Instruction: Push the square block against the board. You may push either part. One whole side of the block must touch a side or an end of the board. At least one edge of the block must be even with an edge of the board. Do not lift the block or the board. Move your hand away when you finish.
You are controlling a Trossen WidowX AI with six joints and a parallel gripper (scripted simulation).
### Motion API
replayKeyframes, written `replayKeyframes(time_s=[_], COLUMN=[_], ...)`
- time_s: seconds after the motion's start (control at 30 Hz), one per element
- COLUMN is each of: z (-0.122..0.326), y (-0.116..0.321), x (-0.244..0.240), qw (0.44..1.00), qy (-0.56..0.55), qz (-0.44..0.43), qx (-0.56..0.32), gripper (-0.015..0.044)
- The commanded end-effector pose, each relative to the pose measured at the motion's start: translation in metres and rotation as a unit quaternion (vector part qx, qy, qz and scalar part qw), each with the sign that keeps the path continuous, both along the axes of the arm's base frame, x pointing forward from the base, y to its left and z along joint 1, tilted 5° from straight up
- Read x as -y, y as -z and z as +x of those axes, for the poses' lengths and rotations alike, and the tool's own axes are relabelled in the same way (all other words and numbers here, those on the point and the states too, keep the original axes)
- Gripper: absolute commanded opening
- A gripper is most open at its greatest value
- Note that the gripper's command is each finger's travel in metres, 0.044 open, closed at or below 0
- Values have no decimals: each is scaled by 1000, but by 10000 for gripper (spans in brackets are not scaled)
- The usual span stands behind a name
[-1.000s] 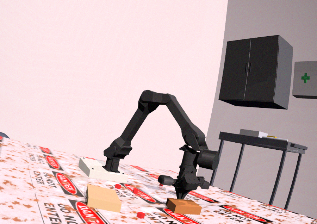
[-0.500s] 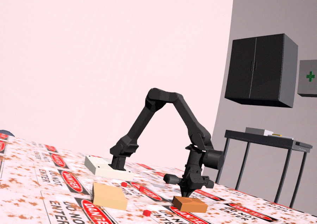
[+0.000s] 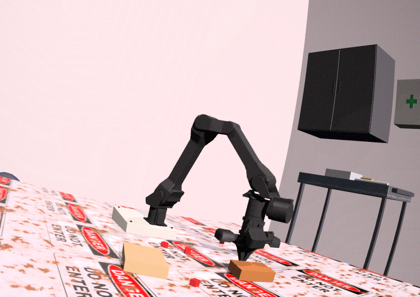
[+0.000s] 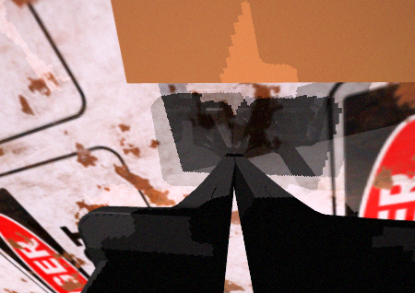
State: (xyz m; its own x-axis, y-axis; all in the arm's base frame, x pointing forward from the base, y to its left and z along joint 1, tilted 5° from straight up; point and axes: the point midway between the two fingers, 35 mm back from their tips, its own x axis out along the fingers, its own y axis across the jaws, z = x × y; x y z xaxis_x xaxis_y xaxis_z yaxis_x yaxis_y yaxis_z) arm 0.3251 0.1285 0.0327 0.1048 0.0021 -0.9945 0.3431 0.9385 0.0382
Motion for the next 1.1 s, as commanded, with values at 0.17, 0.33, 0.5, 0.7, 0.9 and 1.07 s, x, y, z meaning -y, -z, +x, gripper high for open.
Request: replayKeyframes(time_s=[0.17,0.33,0.5,0.7,0.9,1.07], z=[-7,-12,-3,10,16,17], y=[-28,-57,-55,-57,-5,-5], x=[-2,-2,3,14,13,14], qw=[1000,1000,1000,1000,1000,1000], qy=[1,3,0,0,4,4], qz=[0,1,3,2,0,0], qx=[3,6,8,8,7,7], gripper=[0,0,0,0,0,0])
